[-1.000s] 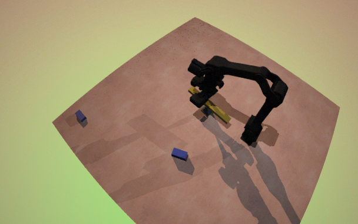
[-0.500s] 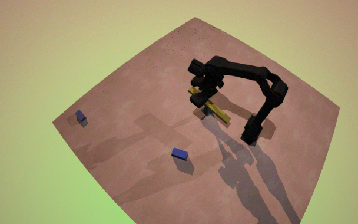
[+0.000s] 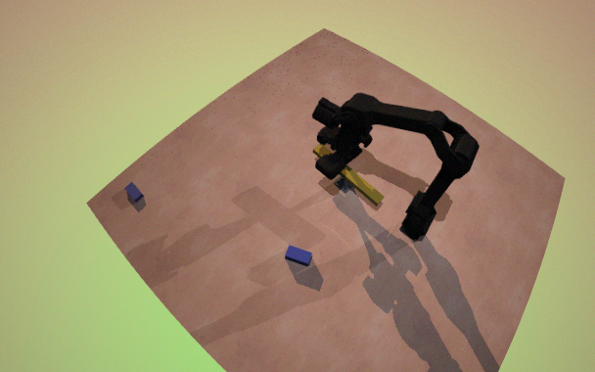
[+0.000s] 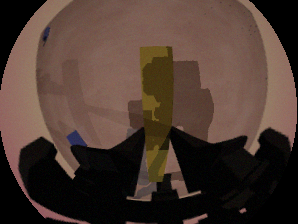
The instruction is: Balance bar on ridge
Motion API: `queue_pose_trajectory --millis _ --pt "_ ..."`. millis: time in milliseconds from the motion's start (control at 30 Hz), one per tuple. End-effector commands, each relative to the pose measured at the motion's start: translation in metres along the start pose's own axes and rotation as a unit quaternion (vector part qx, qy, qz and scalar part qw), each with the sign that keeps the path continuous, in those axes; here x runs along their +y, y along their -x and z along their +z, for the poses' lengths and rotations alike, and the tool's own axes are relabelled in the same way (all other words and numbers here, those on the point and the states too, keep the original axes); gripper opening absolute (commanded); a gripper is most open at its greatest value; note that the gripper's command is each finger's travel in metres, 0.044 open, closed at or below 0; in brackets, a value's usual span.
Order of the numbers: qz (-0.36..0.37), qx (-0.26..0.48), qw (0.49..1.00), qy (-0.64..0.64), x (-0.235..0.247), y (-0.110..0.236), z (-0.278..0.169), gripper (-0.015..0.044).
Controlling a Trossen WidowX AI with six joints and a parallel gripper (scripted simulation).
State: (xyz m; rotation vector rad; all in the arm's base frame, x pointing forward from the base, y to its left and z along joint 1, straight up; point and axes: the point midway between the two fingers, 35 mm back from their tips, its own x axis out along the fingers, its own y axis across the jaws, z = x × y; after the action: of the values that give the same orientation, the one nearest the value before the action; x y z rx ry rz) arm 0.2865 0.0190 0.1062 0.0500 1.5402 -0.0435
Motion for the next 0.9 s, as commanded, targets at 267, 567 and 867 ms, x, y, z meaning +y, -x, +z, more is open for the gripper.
queue_pose_trajectory --millis 267,567,867 --pt "-0.001 0.0 1.0 0.001 -0.0003 -0.0021 0.0002 0.0" --pt "-0.001 0.0 1.0 0.001 -0.0003 -0.0028 0.0003 0.0" --pt "-0.001 0.0 1.0 0.001 -0.0003 -0.0036 0.0003 0.0"
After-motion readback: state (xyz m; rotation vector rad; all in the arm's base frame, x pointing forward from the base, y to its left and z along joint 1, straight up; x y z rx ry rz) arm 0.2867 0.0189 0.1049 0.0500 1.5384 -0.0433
